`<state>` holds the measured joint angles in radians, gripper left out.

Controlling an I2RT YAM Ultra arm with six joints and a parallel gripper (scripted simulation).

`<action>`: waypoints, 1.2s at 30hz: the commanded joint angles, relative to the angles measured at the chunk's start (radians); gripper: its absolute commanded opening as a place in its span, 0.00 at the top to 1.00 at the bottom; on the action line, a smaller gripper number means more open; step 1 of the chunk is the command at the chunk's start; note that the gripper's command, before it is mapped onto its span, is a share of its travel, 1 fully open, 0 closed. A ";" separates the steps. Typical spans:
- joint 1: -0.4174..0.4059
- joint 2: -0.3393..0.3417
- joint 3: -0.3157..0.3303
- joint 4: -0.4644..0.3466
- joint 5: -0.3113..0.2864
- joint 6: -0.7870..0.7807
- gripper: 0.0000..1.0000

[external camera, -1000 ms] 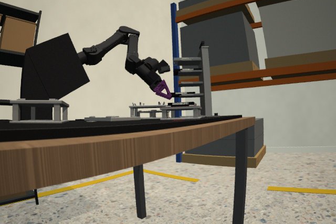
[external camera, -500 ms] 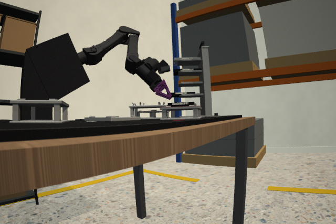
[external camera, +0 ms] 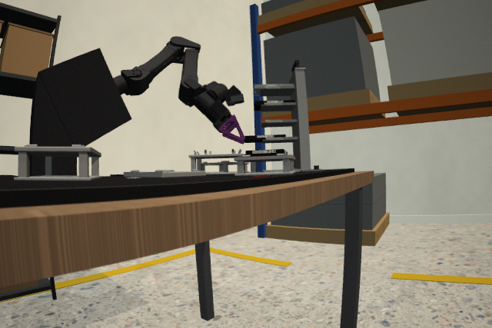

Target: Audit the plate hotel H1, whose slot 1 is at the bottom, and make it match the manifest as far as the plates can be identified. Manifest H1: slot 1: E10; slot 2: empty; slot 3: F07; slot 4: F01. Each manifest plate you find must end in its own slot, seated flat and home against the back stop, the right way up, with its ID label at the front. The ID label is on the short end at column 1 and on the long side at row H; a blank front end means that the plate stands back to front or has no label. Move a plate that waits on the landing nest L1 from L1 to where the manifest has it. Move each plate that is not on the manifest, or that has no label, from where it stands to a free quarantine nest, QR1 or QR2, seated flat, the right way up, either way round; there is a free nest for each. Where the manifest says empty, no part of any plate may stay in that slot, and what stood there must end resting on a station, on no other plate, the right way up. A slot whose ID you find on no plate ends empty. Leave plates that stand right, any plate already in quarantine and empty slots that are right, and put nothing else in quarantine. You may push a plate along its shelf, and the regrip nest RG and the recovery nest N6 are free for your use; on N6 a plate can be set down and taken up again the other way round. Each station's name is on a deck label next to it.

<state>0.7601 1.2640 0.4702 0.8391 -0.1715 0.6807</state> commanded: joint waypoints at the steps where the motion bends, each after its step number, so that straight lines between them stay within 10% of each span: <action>1: 0.001 -0.018 -0.018 0.019 0.019 -0.001 0.00; 36: 0.092 -0.113 -0.215 0.119 0.109 -0.006 0.00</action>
<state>0.8505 1.1637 0.2684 0.9386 -0.0883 0.6758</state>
